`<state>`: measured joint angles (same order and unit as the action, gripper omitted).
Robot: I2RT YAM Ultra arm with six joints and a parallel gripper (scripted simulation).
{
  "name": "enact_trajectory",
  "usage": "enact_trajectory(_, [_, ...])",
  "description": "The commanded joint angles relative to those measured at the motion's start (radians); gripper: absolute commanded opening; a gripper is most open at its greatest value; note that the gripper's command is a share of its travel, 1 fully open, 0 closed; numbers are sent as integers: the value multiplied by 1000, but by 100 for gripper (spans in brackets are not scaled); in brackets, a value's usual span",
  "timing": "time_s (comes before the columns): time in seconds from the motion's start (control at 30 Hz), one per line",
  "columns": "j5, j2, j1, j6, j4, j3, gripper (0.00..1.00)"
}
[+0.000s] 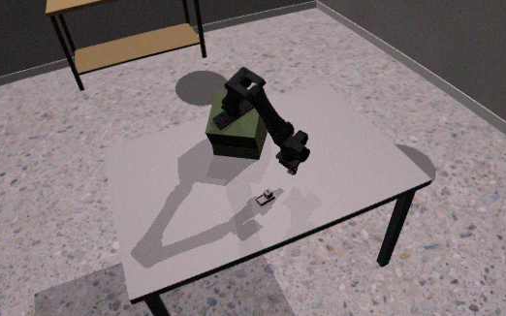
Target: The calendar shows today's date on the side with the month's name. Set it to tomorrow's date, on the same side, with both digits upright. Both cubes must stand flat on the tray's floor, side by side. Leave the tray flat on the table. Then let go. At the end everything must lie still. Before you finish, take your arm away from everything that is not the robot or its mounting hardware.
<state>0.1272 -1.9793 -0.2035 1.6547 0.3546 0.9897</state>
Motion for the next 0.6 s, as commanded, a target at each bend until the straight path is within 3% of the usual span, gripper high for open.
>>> enact_trajectory(0.0, [-70,3,12,30,15,6,26])
enact_trajectory(0.17, [-232,-17,95,113,55,37,26])
enact_trajectory(0.23, [-232,-17,95,113,55,37,26])
enact_trajectory(0.37, [-317,-27,139,157,77,54,26])
enact_trajectory(0.57, [-355,-41,157,180,95,69,26])
